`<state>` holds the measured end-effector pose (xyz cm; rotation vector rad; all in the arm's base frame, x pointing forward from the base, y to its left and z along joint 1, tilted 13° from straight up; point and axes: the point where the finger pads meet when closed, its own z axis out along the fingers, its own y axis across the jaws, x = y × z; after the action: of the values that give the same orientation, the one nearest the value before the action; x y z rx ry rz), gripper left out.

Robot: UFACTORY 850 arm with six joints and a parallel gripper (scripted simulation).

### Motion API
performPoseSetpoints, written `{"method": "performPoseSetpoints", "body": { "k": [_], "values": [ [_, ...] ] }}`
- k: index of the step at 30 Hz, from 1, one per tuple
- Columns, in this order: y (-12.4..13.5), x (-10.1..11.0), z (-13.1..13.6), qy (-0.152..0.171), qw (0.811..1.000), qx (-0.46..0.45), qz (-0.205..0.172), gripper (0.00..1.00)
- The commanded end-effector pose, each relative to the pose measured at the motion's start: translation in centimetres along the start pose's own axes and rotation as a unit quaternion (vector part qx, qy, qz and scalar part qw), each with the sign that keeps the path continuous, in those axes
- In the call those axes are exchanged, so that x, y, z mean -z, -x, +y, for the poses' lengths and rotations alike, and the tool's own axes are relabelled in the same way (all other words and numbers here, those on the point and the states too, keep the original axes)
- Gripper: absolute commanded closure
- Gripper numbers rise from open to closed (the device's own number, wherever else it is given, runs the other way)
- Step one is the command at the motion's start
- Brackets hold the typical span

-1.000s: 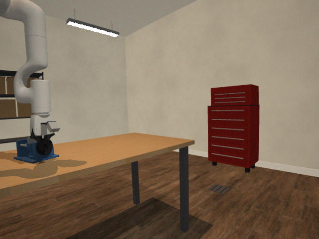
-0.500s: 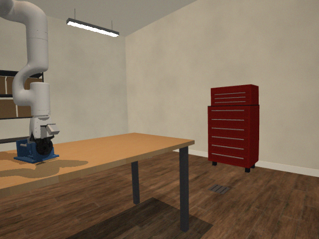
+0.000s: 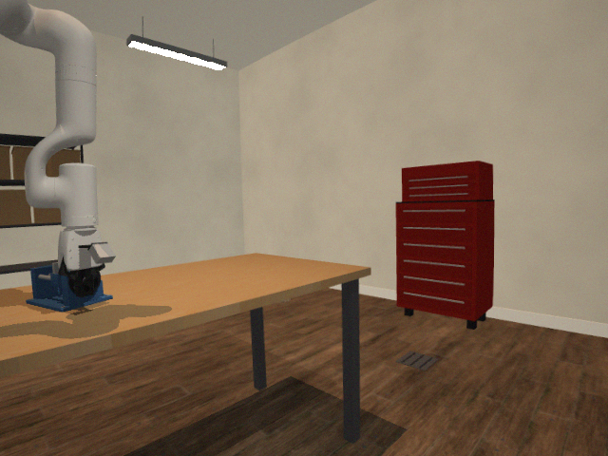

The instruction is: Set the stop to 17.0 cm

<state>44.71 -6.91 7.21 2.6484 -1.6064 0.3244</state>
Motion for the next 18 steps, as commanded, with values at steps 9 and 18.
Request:
{"method": "performPoseSetpoints", "body": {
  "k": [9,18],
  "values": [
    [-0.1,-1.6,-2.4,-0.006,1.0,0.0,0.004,0.94],
    [-0.1,-1.6,-3.5,-0.006,1.0,0.0,0.004,0.94]
  ]
}}
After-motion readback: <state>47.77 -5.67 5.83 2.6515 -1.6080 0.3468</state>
